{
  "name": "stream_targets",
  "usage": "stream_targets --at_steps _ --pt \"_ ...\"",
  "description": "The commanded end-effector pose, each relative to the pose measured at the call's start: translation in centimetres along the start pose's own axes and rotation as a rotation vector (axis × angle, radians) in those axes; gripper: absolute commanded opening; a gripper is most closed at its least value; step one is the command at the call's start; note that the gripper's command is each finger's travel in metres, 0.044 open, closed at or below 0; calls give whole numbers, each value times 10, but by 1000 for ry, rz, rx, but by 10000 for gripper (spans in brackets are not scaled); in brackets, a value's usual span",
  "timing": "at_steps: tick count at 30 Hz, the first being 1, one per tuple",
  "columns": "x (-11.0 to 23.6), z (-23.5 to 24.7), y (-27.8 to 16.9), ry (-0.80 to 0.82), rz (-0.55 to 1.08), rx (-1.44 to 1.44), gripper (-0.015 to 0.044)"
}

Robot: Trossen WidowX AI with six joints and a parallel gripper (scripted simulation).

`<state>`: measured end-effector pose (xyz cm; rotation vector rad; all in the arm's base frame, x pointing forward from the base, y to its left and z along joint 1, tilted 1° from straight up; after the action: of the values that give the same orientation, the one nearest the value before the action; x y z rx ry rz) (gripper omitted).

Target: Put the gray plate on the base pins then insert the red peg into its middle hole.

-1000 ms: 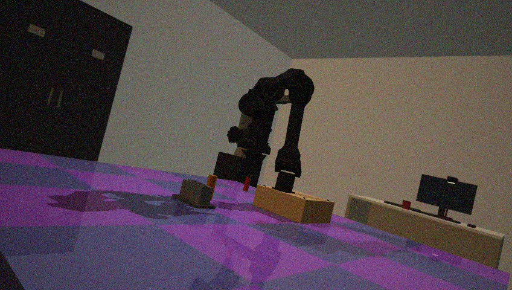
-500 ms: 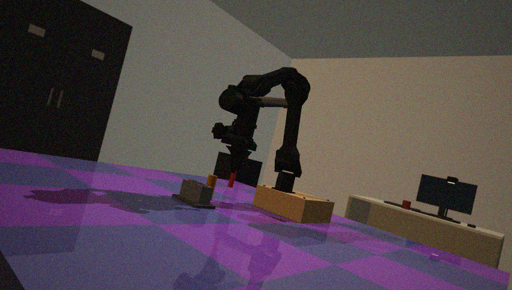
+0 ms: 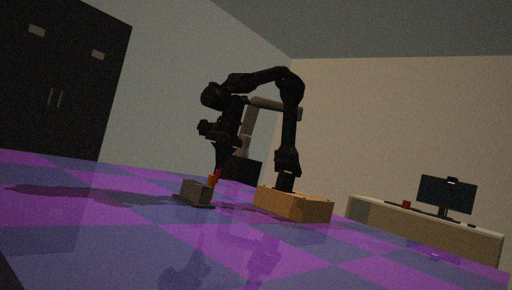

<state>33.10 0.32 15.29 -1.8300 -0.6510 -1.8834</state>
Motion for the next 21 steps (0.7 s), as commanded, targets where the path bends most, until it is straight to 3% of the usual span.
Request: stream_targets --at_steps 1,21 --pt "1 -3 11 4 0 5 0" --pt "0 -18 51 2 -3 5 0"
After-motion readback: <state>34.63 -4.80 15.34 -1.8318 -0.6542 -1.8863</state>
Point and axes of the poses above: the point midway between the two fingers, 35 mm back from their tips, its own x axis back along the fingers, its own z axis across the jaws, y = z × x, the point moved 7 cm from there along x, back along the fingers, and after that the axes turned 5 degrees about x, right-handed, at the moved point
